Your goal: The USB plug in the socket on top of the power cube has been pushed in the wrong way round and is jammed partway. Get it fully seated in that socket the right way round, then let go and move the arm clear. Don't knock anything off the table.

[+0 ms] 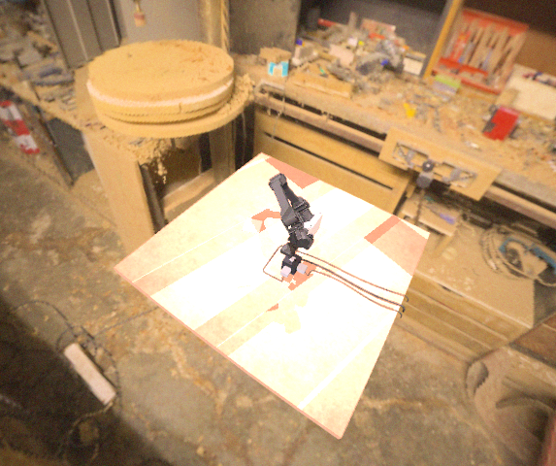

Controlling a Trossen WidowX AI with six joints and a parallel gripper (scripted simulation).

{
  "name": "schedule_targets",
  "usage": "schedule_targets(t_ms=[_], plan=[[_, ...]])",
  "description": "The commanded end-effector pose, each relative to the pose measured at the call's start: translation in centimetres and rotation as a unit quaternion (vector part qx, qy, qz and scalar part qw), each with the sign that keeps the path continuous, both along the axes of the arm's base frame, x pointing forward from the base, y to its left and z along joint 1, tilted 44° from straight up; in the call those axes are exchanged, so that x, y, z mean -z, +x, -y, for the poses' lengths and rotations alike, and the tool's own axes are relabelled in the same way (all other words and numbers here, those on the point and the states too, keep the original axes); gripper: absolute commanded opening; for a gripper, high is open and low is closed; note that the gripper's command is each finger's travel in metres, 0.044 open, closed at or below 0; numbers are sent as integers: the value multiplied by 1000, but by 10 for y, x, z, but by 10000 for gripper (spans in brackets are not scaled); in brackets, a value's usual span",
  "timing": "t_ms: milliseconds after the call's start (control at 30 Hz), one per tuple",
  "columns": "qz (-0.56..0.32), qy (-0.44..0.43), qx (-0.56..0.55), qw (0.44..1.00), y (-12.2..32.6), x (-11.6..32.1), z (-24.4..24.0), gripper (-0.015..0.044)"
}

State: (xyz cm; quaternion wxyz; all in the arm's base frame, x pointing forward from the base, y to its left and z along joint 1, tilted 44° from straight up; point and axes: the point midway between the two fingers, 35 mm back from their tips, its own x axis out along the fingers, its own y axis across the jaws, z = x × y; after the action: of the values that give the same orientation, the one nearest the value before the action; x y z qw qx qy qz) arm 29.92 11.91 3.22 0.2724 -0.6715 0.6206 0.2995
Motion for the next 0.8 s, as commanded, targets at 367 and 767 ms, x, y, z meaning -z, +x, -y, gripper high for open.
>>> schedule_targets(t_ms=[367,767], plan=[[-3,6,1,1000,-1,3,1,0],[-3,9,1,1000,-1,5,2,0]])
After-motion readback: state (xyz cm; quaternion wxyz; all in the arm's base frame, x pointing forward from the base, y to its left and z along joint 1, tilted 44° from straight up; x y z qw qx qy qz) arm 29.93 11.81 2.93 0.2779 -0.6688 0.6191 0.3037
